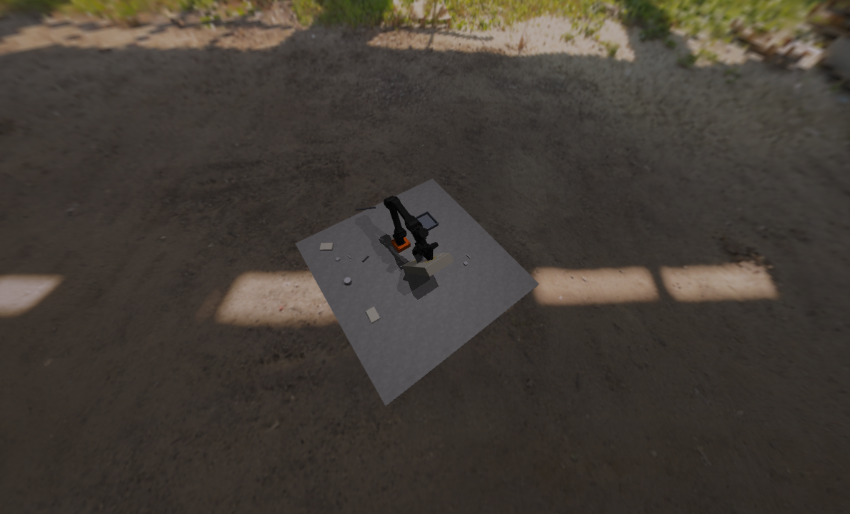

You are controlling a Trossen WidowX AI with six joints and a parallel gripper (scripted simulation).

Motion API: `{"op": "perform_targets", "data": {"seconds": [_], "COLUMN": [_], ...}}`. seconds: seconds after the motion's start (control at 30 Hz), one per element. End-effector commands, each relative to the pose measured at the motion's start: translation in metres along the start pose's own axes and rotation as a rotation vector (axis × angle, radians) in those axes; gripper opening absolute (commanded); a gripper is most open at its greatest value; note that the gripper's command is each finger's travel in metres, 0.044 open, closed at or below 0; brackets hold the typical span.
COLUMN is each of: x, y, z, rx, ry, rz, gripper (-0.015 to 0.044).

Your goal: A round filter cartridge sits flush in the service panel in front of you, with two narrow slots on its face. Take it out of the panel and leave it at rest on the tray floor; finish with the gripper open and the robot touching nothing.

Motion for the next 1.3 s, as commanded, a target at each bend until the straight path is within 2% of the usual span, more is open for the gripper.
{"op": "perform_targets", "data": {"seconds": [0.0,1.2,1.27], "x": [-0.0003,-0.0003,-0.0003], "y": [0.0014,0.0015,0.0015], "z": [-0.0074,-0.0077,-0.0079], "rx": [0.004,0.006,0.006], "ry": [0.003,0.000,0.000], "rz": [0.123,1.371,1.350], "gripper": [0.0000,0.0000,0.0000]}}
Point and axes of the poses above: the point midway between the two fingers, 35 mm back from their tips, its own z axis back along the fingers, its own y axis across the jaws, x = y × z, the point moved 9 cm from there along z, back along the fingers, and after that the axes turned 15 degrees about -z, right-handed, at the moved point
